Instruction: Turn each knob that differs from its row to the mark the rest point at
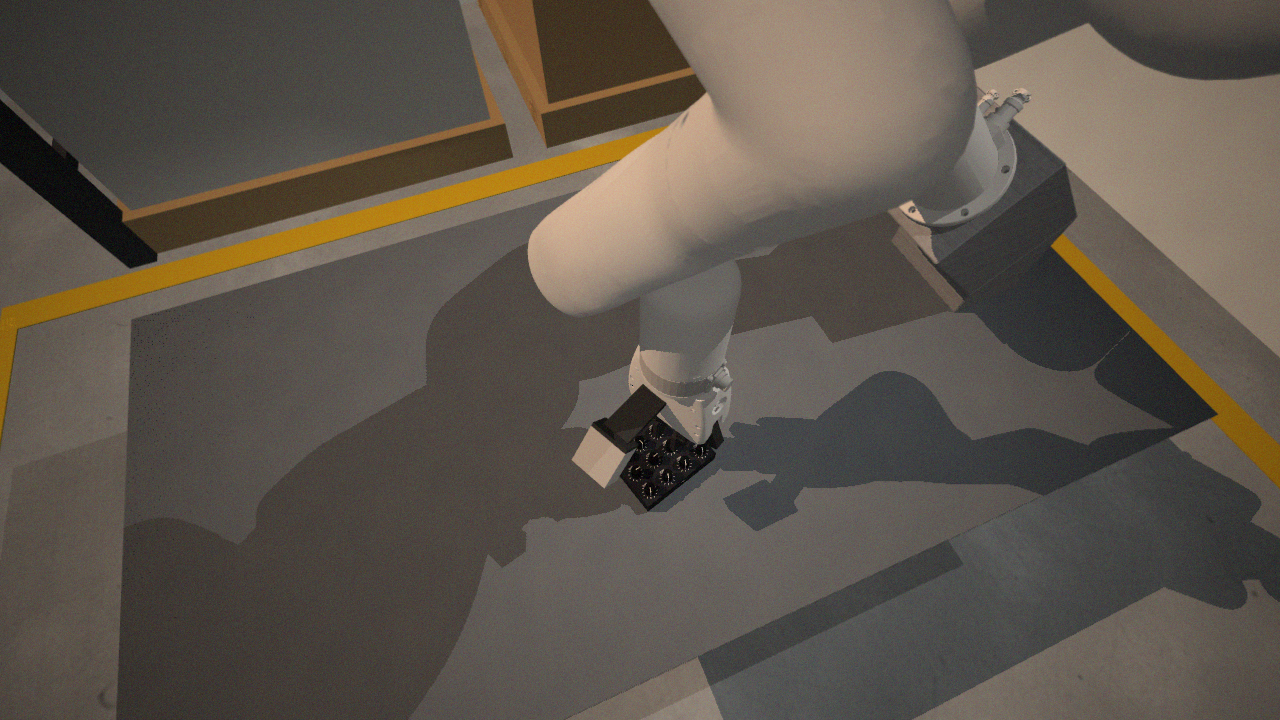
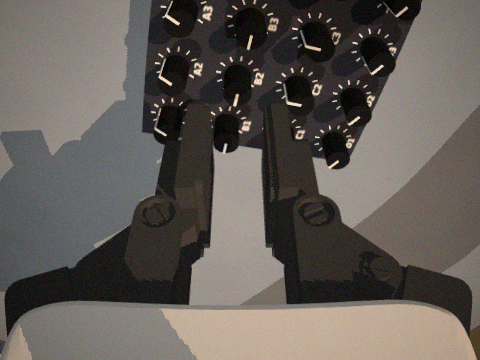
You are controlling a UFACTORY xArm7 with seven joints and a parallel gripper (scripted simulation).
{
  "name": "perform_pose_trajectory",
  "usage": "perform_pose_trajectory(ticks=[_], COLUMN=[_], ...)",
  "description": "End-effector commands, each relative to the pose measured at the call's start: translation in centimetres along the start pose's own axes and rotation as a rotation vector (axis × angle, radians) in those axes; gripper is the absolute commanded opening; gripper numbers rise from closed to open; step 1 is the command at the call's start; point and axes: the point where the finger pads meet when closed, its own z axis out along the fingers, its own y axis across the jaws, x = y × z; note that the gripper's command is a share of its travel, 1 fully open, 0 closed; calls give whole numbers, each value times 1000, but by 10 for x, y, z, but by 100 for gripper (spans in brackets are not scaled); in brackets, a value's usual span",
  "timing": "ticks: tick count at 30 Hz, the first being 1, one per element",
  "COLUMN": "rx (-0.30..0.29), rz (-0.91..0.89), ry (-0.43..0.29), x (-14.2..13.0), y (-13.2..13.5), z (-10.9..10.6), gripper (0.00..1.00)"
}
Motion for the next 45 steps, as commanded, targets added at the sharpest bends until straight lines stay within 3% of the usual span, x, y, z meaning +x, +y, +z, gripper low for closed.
perform_pose_trajectory(ticks=[1,7,8,20,25,27,31,38,45], rx=[0,0,0,0,0,0,0,0,0], rz=[1,1,1,1,1,1,1,1,1], ry=[-4,-4,-4,-3,-3,-3,-3,-3,-3], x=[1,1,1,1,1,1,1,1,1], y=[0,0,0,0,0,0,0,0,0], z=[-2,-2,-2,-14,-38,-38,-72,-108,-115], gripper=[19,19,100,100,100,100,100,100,100])
